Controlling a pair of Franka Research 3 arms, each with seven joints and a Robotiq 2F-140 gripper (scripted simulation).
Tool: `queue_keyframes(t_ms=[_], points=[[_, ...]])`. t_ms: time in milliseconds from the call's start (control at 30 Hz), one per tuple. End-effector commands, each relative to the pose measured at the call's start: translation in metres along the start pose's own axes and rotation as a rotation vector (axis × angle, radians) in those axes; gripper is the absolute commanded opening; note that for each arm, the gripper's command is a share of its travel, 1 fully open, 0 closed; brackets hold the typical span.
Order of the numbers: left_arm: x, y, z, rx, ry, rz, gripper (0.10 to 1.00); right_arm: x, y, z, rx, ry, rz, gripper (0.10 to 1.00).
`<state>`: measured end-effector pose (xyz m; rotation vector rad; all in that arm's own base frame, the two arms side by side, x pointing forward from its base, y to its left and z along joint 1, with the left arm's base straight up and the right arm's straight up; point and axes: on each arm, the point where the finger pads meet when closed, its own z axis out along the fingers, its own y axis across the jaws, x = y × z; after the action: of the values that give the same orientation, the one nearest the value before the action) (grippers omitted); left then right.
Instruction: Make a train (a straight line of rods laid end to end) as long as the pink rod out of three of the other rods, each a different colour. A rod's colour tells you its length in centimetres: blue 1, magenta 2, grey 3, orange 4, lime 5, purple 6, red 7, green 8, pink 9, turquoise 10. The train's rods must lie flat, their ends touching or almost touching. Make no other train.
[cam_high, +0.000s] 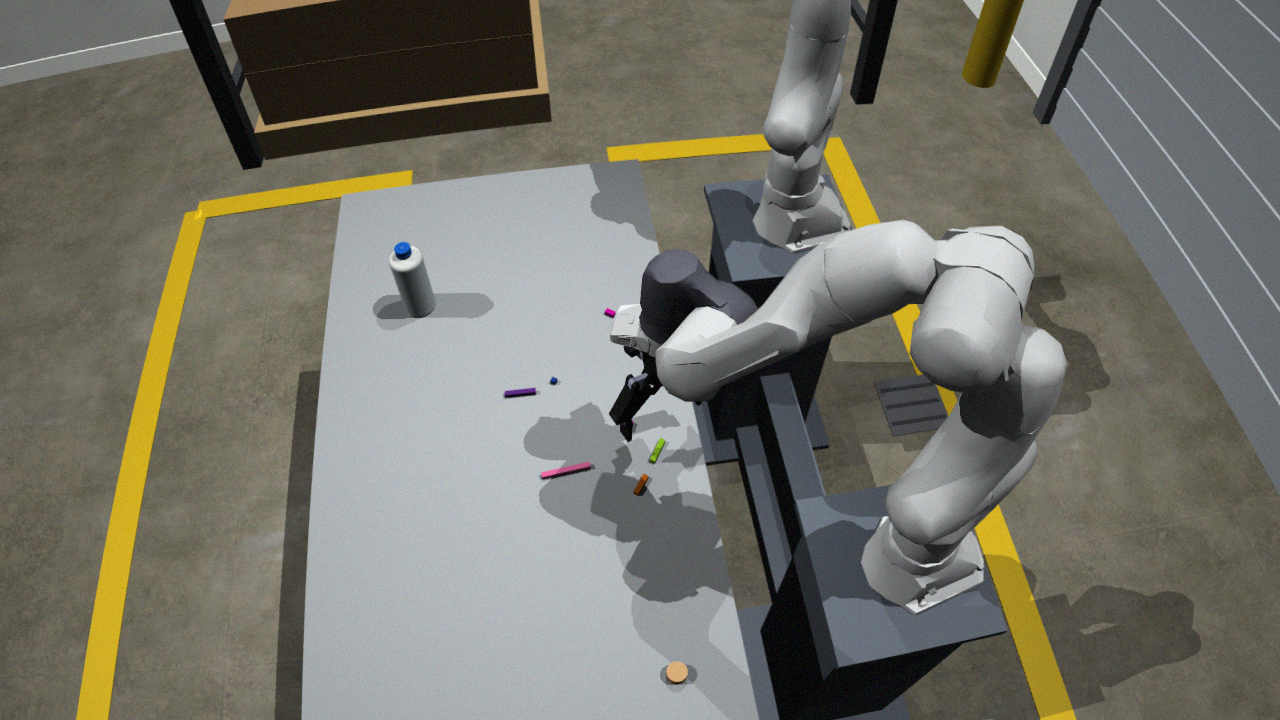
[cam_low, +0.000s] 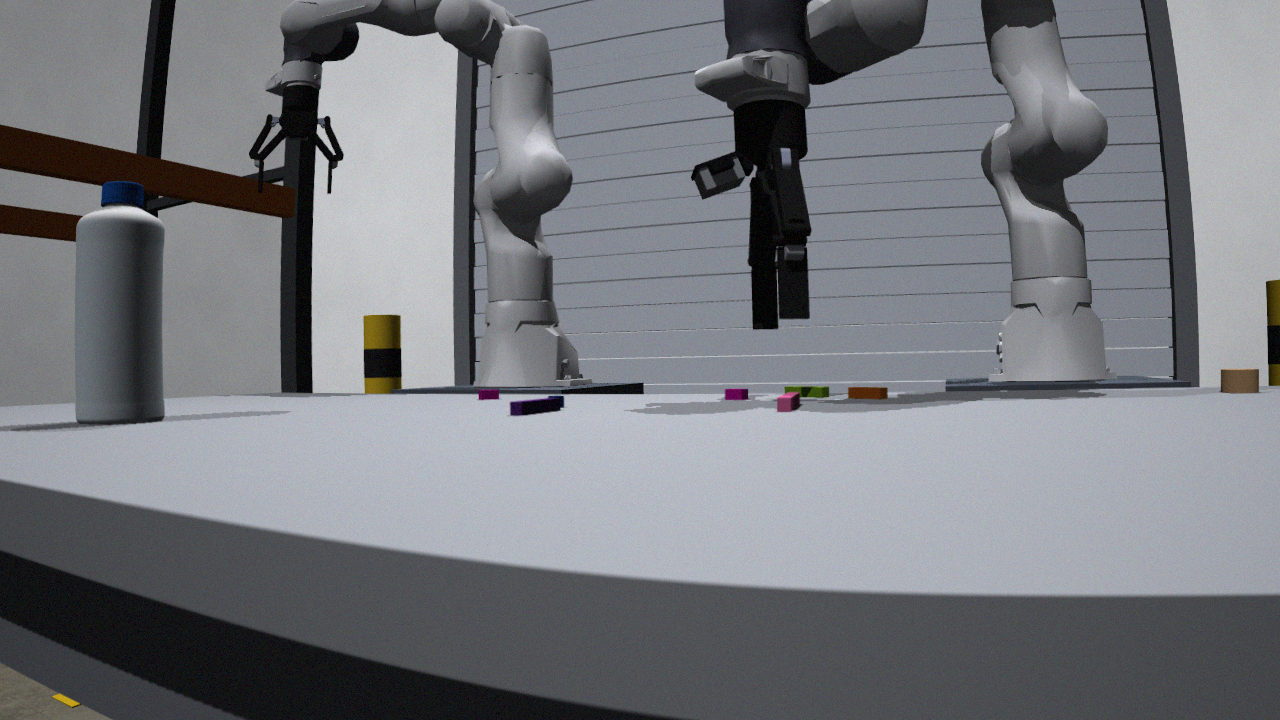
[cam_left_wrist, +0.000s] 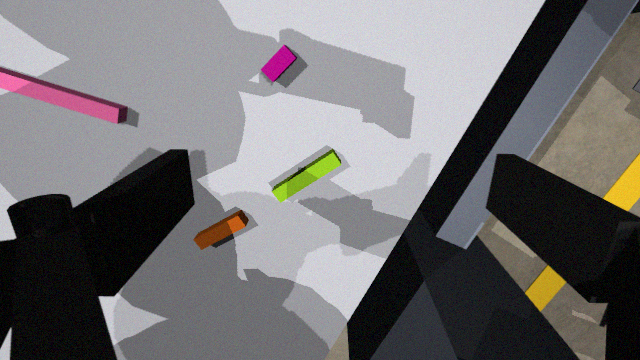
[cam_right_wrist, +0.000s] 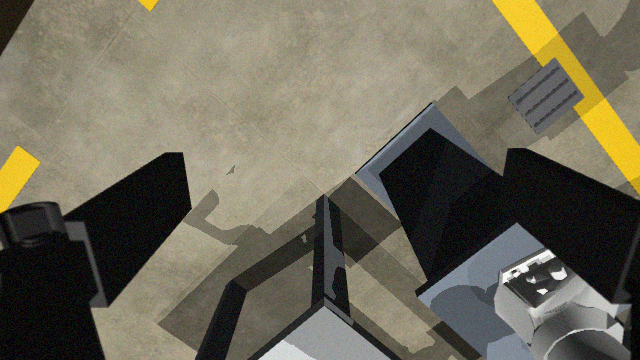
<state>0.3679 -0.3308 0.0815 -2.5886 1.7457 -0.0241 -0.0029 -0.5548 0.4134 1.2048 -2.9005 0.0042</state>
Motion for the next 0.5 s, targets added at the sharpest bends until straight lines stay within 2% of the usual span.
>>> queue_keyframes(t_ms=[0,467], points=[[0.002,0.0,0.001,-0.024,-0.001,0.151,1.0,-0.001,0.0,0.0,-0.002,-0.002,0.006,1.0],[0.017,-0.005,0.001,-0.024,0.002,0.374,1.0,-0.001,0.0,0.0,-0.002,-0.002,0.006,1.0]])
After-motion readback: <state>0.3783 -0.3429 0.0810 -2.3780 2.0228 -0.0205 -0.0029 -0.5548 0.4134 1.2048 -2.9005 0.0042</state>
